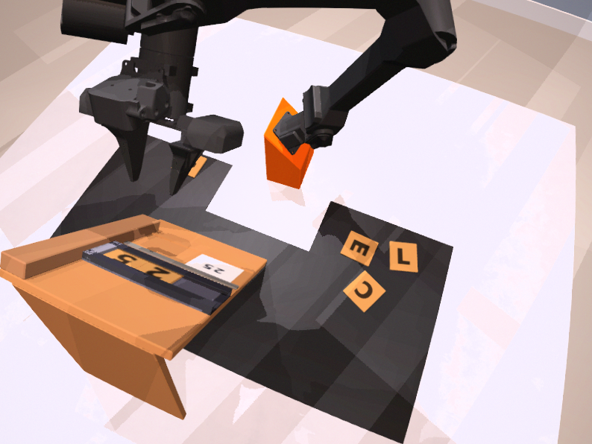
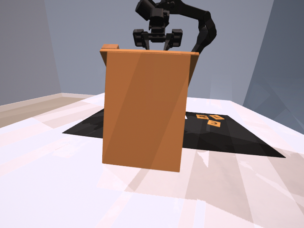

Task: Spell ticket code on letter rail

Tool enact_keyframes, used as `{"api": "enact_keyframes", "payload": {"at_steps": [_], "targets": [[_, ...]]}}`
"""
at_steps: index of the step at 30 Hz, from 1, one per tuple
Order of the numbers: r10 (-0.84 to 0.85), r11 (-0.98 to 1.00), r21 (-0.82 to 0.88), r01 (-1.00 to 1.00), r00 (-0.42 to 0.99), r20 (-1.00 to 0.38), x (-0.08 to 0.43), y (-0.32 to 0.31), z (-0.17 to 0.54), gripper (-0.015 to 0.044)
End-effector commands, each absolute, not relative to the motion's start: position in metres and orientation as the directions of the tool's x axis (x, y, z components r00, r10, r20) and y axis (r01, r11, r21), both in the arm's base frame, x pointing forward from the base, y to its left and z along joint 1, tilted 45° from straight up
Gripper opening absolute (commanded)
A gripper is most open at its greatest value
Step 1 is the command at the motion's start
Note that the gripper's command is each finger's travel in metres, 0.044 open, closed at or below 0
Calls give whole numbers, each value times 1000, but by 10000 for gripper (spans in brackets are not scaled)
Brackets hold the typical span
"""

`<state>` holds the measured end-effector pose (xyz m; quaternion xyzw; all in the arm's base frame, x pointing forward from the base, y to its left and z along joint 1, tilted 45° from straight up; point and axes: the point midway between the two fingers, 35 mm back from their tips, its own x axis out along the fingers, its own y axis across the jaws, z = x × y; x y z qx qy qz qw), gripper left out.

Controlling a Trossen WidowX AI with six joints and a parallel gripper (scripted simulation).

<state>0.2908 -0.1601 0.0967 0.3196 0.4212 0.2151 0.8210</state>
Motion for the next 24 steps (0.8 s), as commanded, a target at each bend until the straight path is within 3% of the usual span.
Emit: {"api": "enact_keyframes", "payload": {"at_steps": [1,4,24], "targets": [[536,720,689,-83,696,-477,261,-184,105,368],[531,722,687,-82,703,-473,259,-185,106,440],[531,722,687,-82,703,-473,259,-185,106,440]]}}
